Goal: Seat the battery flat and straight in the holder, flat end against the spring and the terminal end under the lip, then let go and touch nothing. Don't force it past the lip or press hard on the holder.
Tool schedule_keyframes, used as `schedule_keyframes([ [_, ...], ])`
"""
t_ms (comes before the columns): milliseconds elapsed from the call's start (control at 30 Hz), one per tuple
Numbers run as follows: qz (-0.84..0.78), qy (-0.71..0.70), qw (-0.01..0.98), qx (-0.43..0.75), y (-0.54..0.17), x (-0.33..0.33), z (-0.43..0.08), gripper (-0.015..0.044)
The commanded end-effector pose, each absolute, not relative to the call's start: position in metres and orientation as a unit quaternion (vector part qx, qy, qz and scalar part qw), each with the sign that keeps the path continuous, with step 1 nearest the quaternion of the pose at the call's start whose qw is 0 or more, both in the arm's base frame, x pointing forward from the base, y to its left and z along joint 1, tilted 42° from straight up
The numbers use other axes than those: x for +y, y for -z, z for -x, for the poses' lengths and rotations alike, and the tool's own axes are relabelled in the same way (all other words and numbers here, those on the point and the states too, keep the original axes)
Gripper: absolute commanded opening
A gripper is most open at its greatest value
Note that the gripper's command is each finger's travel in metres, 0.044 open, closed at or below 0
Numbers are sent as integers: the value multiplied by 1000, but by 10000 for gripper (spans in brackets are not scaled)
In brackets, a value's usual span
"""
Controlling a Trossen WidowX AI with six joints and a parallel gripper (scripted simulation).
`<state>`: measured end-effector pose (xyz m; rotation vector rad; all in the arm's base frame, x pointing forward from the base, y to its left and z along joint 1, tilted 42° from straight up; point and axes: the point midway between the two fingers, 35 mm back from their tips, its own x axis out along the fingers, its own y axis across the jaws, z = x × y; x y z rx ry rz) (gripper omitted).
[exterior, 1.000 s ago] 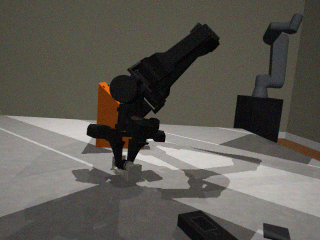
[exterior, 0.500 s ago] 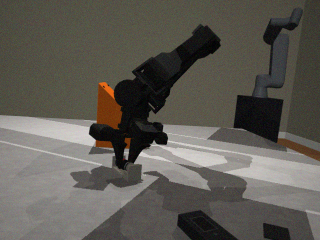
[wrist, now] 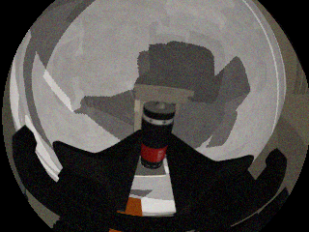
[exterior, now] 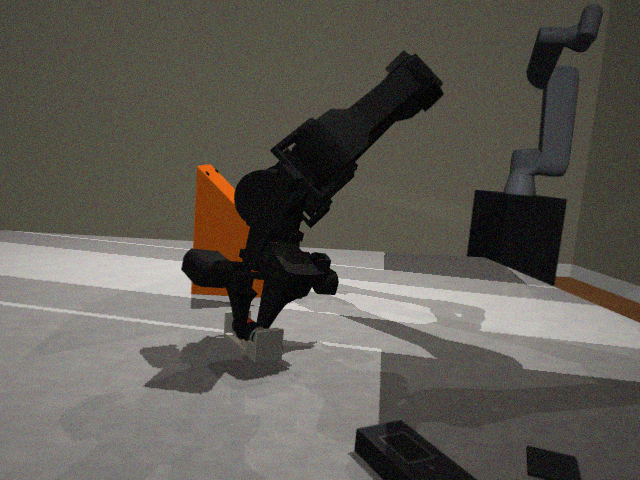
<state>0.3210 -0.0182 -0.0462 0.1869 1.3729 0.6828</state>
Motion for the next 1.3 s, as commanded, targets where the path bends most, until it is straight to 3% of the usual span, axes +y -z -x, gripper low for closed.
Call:
schedule_keyframes([
  [0,-84,-308,710,627,48,-17,-317,84],
  [1100,-85,-305,719,618,42,-14,-333,84],
  [1233,-85,-305,719,618,42,-14,-333,186],
  [1267,-85,-305,719,618,42,-14,-333,186],
])
